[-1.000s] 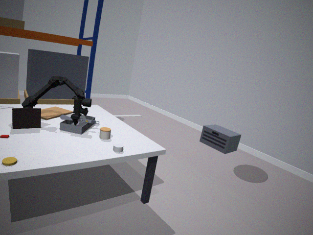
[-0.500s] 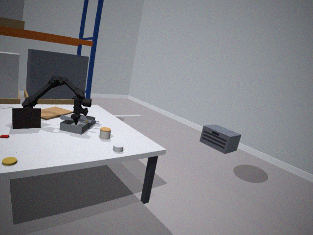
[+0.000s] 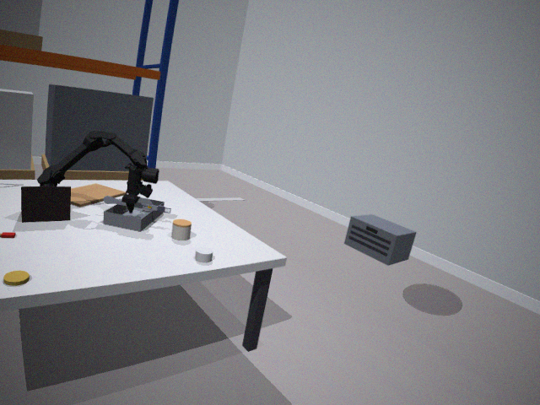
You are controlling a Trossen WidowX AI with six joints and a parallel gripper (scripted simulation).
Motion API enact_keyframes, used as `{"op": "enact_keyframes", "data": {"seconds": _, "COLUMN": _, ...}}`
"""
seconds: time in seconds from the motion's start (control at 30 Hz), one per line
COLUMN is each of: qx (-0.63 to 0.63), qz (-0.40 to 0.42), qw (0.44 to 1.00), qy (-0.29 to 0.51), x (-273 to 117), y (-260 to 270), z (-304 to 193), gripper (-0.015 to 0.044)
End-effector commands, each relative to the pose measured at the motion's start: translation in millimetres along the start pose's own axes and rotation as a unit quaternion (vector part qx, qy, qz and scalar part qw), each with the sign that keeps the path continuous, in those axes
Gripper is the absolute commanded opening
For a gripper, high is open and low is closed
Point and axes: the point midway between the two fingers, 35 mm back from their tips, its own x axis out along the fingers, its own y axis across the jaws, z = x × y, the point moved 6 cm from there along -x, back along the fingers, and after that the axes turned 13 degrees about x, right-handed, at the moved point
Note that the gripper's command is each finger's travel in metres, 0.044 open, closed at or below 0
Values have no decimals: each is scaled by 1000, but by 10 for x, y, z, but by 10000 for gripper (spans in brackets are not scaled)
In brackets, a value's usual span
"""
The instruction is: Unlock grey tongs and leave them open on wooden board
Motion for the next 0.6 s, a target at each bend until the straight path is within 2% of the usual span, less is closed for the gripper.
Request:
{"op": "enact_keyframes", "data": {"seconds": 0.0, "qx": 0, "qz": 1, "qw": 1000, "qy": -13, "x": -485, "y": -23, "z": 65, "gripper": -150}}
{"op": "enact_keyframes", "data": {"seconds": 0.1, "qx": 1, "qz": 2, "qw": 1000, "qy": -13, "x": -940, "y": -38, "z": 27, "gripper": -150}}
{"op": "enact_keyframes", "data": {"seconds": 0.2, "qx": 1, "qz": 2, "qw": 1000, "qy": -12, "x": -1158, "y": -50, "z": -16, "gripper": -150}}
{"op": "enact_keyframes", "data": {"seconds": 0.57, "qx": 1, "qz": 2, "qw": 1000, "qy": -12, "x": -1174, "y": -51, "z": -20, "gripper": -150}}
